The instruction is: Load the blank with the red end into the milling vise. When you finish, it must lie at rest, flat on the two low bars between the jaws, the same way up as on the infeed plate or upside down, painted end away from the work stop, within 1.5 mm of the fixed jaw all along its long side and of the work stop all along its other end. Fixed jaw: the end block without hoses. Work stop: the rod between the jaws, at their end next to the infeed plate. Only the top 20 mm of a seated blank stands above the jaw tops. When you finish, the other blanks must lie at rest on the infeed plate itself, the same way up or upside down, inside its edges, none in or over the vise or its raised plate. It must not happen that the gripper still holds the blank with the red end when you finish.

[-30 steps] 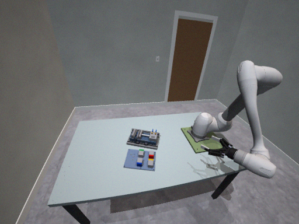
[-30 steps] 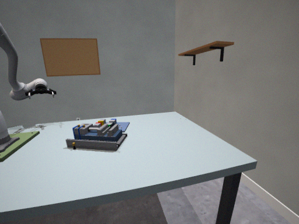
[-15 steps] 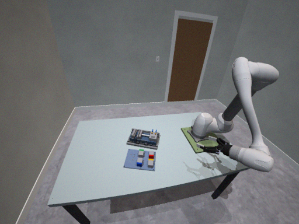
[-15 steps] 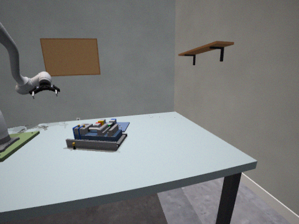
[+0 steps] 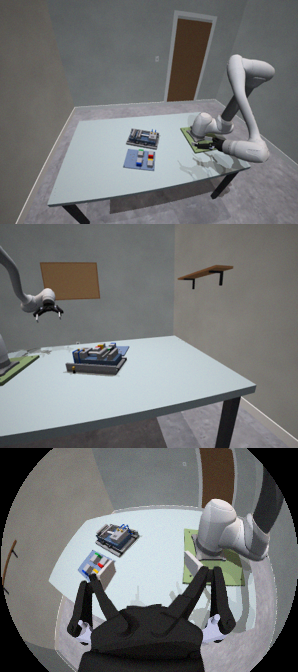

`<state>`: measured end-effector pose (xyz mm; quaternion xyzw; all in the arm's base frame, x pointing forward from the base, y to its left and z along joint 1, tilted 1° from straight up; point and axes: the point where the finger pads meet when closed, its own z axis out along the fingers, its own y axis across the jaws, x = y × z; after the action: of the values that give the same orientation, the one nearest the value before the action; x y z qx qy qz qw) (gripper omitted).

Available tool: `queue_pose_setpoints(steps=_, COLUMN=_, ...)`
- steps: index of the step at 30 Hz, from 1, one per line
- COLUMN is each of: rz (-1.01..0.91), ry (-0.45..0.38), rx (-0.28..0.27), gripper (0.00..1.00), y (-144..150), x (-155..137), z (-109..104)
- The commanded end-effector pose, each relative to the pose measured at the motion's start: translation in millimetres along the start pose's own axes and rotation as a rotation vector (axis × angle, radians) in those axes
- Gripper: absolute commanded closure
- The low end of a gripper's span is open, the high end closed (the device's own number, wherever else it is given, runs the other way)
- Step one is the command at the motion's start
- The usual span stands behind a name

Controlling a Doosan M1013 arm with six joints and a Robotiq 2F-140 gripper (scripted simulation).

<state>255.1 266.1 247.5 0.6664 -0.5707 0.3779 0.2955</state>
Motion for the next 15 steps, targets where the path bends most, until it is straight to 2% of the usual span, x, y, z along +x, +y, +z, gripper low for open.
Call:
queue_pose_setpoints(steps=1, rz=0.009, ry=-0.018, rx=-0.006, gripper=0.00, y=-3, x=1, z=1)
queue_pose_setpoints(steps=15, rz=0.095, ry=-0.187, rx=-0.065, gripper=0.00, y=-31, x=12, z=13)
